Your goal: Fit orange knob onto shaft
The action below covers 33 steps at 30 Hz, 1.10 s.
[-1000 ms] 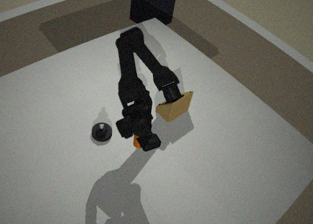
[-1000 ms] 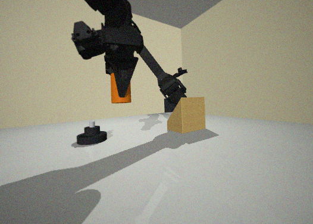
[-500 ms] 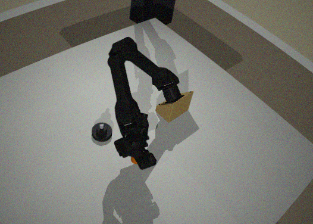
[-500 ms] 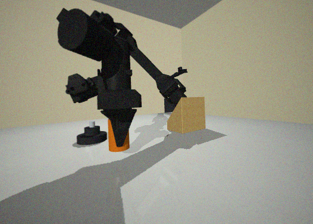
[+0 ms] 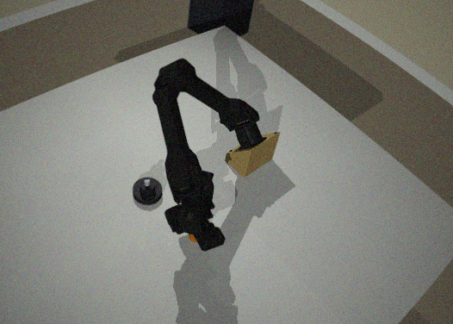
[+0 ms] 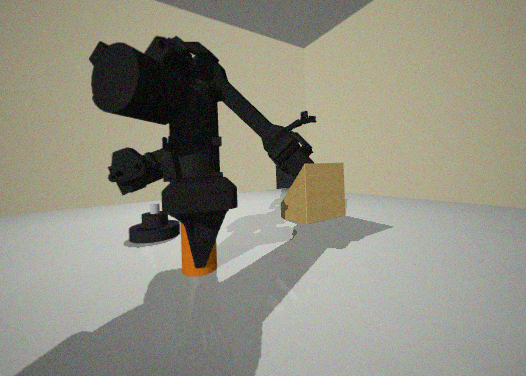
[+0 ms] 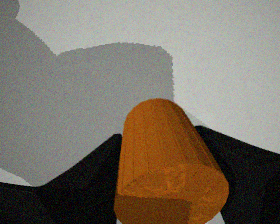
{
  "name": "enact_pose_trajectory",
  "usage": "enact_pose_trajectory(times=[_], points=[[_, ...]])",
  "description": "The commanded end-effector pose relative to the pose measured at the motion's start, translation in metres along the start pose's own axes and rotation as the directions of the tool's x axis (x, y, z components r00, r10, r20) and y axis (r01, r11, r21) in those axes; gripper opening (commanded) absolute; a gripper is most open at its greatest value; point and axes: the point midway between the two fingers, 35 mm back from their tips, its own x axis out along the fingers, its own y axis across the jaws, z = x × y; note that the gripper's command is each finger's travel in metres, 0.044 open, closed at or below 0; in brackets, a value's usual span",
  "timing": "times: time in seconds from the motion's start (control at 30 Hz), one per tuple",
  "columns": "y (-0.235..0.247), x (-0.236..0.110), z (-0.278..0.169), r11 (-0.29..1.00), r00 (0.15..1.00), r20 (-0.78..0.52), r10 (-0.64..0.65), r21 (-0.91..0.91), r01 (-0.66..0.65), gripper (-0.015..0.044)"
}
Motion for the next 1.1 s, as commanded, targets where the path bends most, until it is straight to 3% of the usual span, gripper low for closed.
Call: enact_pose_trajectory(times=[0.0,0.07,0.57,0.83,1.07], points=[[0.0,0.0,0.0,1.0,1.0,-0.001,0.0,0.0,0.0,0.021],[0.0,0.0,0.0,1.0,1.0,-0.001,0.0,0.0,0.0,0.024],[0.0,0.0,0.0,1.0,1.0,-0.001,0.0,0.0,0.0,0.024],[0.001,-0.081,0.0,1.0,1.0,0.001,-0.002,-0.01,0.002,0.044],[0.001,-0.08,-0.001,1.0,1.0,0.001,-0.002,-0.01,0.002,0.044]])
